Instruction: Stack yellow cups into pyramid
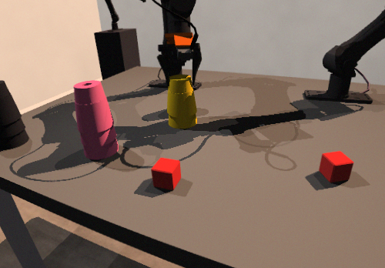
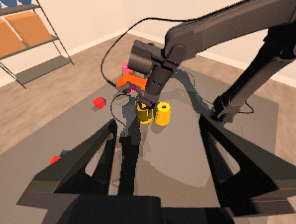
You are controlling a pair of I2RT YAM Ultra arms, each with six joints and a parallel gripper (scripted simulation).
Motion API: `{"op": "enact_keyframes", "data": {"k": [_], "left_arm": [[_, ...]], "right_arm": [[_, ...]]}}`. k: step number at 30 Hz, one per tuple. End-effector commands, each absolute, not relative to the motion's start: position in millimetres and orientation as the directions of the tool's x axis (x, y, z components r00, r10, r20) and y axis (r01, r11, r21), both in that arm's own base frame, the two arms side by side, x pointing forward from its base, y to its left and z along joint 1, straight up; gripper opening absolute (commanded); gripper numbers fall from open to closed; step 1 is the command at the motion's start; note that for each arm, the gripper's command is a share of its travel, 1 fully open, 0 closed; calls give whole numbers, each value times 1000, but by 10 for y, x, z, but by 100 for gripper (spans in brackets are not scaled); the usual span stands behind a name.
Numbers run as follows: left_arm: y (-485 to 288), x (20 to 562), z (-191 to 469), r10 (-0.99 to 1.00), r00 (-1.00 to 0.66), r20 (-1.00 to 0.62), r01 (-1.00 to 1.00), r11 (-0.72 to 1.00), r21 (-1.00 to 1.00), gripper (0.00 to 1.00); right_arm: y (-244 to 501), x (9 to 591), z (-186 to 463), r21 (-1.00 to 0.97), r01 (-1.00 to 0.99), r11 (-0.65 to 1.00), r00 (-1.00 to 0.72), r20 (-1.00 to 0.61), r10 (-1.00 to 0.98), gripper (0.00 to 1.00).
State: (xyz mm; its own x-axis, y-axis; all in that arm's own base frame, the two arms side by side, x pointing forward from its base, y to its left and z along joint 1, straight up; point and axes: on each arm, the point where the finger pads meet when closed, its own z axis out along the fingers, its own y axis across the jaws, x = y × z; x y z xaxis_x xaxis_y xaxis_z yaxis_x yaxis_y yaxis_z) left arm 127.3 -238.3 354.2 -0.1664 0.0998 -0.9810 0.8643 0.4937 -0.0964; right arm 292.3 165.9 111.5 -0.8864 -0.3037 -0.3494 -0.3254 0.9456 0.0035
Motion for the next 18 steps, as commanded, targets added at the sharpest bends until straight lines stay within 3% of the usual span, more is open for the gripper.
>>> {"op": "enact_keyframes", "data": {"k": [1,10,14,15,18], "left_arm": [[-2349,1236,3627,63,-154,-986,867,488,-104,100],[-2349,1236,3627,63,-154,-986,867,488,-104,100],[-2349,1236,3627,63,-154,-986,867,488,-104,100],[-2349,1236,3627,63,-154,-986,867,488,-104,100],[-2349,1236,3627,63,-154,-986,867,488,-104,100]], "right_arm": [[1643,2943,1090,-5,-320,947,-889,-344,-302,62],[1644,2943,1090,-4,-320,947,-889,-344,-302,52],[1650,2941,1091,-5,-313,950,-891,-344,-296,7],[1650,2941,1091,-5,-313,950,-891,-344,-296,0],[1655,2945,1173,-3,-314,949,-888,-353,-295,0]]}}
